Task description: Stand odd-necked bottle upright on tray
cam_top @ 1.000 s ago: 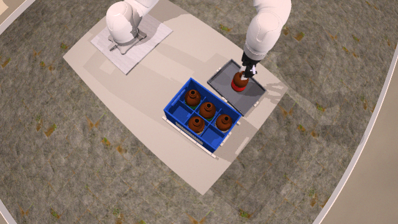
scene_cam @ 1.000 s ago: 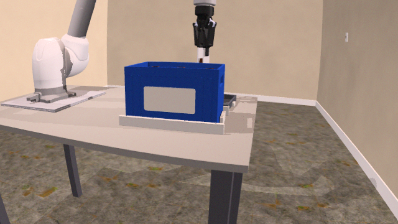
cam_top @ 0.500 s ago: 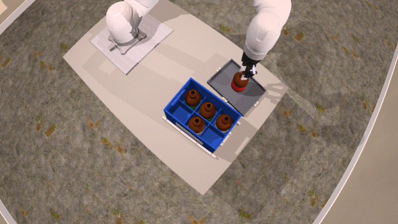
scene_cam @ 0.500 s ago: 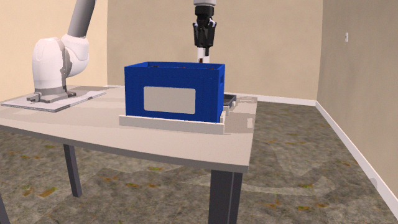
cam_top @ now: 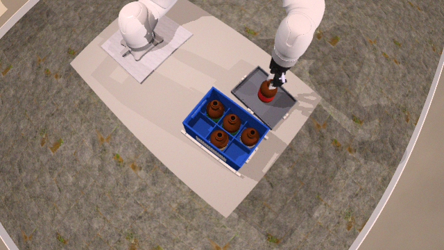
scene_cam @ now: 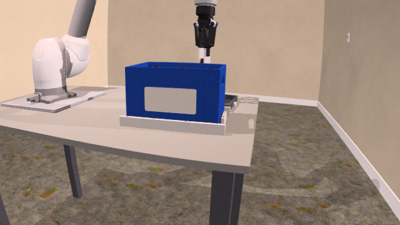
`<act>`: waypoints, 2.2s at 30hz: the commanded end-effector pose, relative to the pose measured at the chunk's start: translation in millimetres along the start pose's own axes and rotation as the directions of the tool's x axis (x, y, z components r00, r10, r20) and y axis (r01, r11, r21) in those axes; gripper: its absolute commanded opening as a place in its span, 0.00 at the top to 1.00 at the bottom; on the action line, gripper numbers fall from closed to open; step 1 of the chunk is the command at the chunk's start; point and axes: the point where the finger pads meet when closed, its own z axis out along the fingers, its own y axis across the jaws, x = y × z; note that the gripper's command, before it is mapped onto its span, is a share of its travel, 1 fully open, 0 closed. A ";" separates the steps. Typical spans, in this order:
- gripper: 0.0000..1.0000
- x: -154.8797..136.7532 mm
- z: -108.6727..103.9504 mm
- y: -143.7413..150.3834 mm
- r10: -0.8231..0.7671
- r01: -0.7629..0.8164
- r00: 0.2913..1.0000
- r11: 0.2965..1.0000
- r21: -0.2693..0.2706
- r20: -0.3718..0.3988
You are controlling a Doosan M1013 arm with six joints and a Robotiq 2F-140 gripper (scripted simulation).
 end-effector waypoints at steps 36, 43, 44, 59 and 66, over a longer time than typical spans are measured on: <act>1.00 0.0 8.9 0.0 0.000 0.000 1.000 1.000 0.000 0.000; 1.00 0.0 12.3 0.0 0.000 0.000 1.000 1.000 0.000 0.000; 1.00 0.0 12.7 0.0 0.000 0.000 1.000 1.000 0.000 0.000; 1.00 0.0 17.4 0.0 0.000 0.000 1.000 1.000 0.000 0.000; 1.00 0.0 18.3 0.0 0.000 0.000 1.000 1.000 0.000 0.000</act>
